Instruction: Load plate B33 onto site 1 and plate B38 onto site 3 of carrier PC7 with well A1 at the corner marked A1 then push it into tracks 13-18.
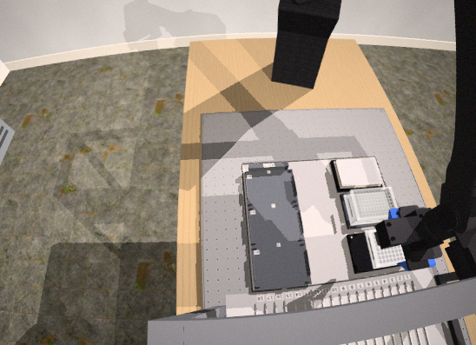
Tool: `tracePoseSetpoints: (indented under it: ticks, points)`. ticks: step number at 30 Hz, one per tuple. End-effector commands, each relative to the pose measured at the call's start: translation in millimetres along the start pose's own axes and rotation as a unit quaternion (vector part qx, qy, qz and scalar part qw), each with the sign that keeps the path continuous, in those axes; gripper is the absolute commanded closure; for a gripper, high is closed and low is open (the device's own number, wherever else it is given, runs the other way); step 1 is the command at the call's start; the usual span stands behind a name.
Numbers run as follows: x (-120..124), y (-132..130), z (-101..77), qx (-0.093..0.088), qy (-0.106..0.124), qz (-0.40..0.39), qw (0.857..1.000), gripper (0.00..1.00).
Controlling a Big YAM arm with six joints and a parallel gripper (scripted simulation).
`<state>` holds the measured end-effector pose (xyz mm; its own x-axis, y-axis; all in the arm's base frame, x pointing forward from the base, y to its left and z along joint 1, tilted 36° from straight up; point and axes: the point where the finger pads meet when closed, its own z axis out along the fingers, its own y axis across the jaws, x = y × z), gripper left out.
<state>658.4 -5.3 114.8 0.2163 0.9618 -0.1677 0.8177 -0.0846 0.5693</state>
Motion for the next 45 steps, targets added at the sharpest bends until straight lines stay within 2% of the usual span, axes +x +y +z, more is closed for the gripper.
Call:
tracePoseSetpoints:
  ticks: [1,13,14,15,17,23,32,34,35,37,45]
  points:
    - [14.0,-12.4,0.3,0.013,0.002,-0.011,1.000,1.00]
    - [14.0,-12.4,0.3,0.013,0.002,-0.011,1.000,1.00]
    - [-7.2,-1.7,-7.8,0.003,-0.001,-0.006,1.000,1.00]
    - [-16.3,4.6,-15.3,-0.004,-0.001,-0.001,1.000,1.00]
    - [-16.3,4.6,-15.3,-0.004,-0.001,-0.001,1.000,1.00]
    - [-39.8,10.8,-15.4,-0.016,-0.001,0.002,1.000,1.00]
    - [-75.4,9.8,-13.0,-0.014,-0.002,0.000,1.000,1.00]
    - [-75.4,9.8,-13.0,-0.014,-0.002,0.000,1.000,1.00]
    - [-77.9,4.9,-5.7,-0.007,-0.003,-0.001,1.000,1.00]
    - [-88.1,11.9,-15.7,-0.016,-0.003,0.001,1.000,1.00]
    - [-120.3,12.7,-16.0,-0.017,-0.004,0.000,1.000,1.00]
